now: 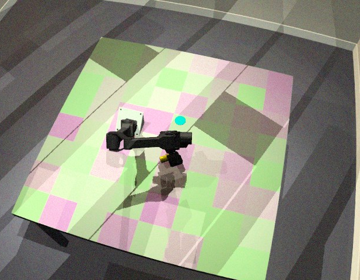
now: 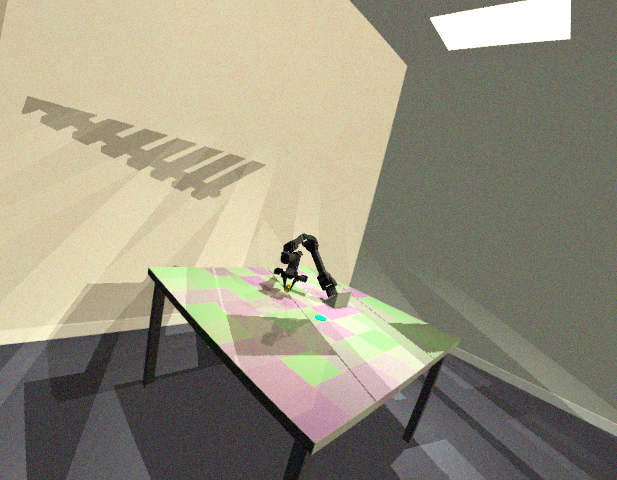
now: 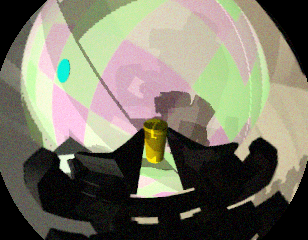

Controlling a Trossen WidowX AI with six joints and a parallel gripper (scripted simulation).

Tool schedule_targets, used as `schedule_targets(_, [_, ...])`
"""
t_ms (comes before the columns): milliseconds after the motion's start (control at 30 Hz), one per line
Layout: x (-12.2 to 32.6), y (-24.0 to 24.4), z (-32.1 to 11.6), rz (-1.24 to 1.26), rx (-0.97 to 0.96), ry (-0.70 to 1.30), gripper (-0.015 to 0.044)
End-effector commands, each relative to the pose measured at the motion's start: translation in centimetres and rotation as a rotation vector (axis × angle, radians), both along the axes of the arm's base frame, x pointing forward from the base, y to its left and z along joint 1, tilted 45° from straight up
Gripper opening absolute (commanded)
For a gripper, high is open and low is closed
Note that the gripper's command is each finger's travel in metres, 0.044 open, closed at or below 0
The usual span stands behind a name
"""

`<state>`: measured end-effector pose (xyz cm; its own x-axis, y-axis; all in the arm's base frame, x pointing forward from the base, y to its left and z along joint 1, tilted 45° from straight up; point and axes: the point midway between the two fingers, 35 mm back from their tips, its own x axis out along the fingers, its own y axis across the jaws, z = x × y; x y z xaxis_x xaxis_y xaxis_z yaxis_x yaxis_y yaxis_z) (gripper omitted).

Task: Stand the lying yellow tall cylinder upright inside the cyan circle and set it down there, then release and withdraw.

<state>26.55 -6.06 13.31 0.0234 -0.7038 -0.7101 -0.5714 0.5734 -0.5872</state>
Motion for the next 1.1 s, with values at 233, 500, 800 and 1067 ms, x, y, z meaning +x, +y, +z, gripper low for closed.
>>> schedule_targets(233, [-0.1, 2.5, 2.3, 0.023, 0.006, 0.011, 0.0105])
schedule_targets(500, [-0.4, 4.3, 4.2, 0.043, 0.003, 0.021, 0.0105])
schedule_targets(800, [-0.4, 5.6, 4.7, 0.064, 0.004, 0.036, 0.0105])
schedule_targets(1067, [0.4, 7.6, 3.3, 0.101, 0.015, 0.072, 0.0105])
